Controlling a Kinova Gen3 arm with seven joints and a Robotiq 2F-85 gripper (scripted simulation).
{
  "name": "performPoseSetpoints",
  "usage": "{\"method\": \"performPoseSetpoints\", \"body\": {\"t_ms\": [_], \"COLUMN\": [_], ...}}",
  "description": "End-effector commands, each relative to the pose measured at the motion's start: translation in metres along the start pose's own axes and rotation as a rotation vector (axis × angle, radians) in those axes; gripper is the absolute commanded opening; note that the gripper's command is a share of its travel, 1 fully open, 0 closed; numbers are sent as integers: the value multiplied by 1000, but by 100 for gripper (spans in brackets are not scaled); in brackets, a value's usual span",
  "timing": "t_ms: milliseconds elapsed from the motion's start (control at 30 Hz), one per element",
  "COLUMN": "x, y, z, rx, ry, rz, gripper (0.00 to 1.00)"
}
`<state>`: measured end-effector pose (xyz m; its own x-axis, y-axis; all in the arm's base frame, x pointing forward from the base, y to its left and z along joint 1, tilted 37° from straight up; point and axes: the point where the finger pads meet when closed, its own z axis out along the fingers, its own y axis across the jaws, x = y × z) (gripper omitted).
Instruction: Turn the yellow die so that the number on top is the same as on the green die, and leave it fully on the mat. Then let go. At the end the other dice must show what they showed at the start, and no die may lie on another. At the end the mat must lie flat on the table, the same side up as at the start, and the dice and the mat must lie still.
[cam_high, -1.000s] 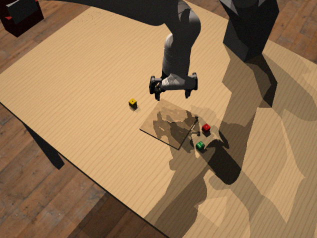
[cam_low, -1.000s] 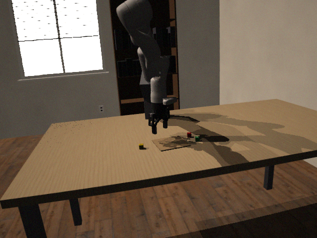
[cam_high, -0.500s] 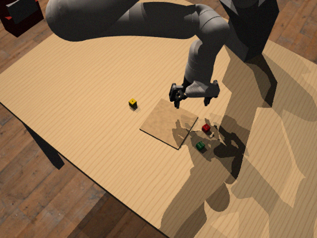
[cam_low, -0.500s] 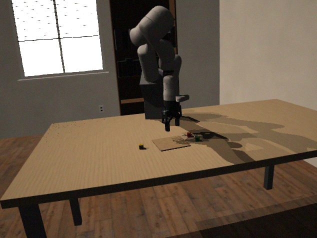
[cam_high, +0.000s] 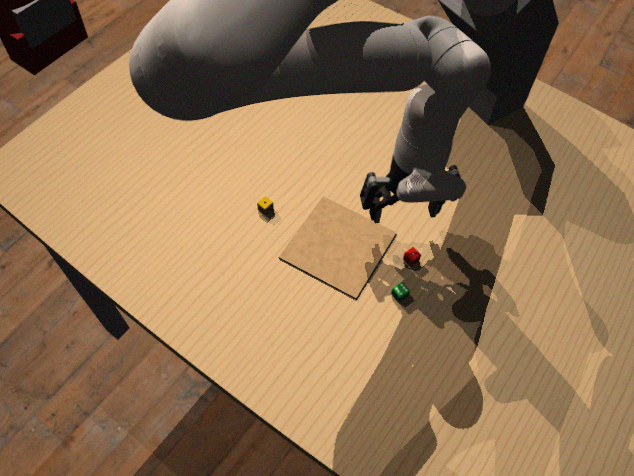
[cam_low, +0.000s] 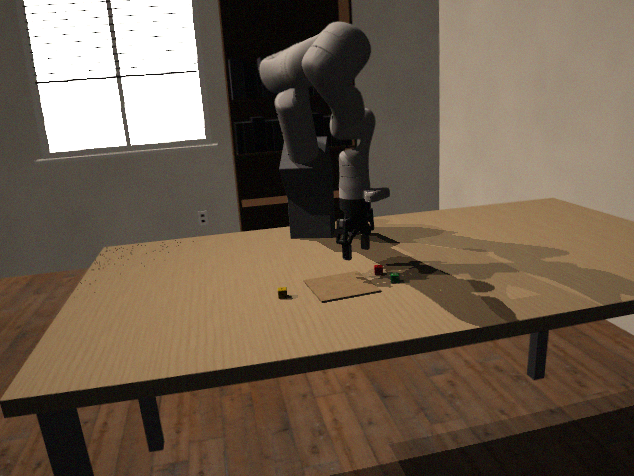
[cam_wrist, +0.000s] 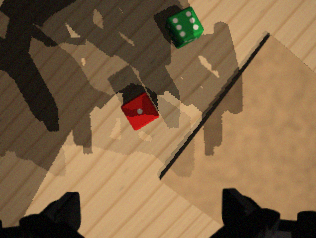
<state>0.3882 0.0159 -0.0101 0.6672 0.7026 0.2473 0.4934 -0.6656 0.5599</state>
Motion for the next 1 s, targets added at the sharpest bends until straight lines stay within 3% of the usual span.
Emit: {"method": "performPoseSetpoints", "body": {"t_ms": [0,967], "x": [3,5], "y": [-8,-11], "z": [0,0], "rx": [7,7], "ry": [4,4], "rz": [-11,-11], "gripper": [100,100]}}
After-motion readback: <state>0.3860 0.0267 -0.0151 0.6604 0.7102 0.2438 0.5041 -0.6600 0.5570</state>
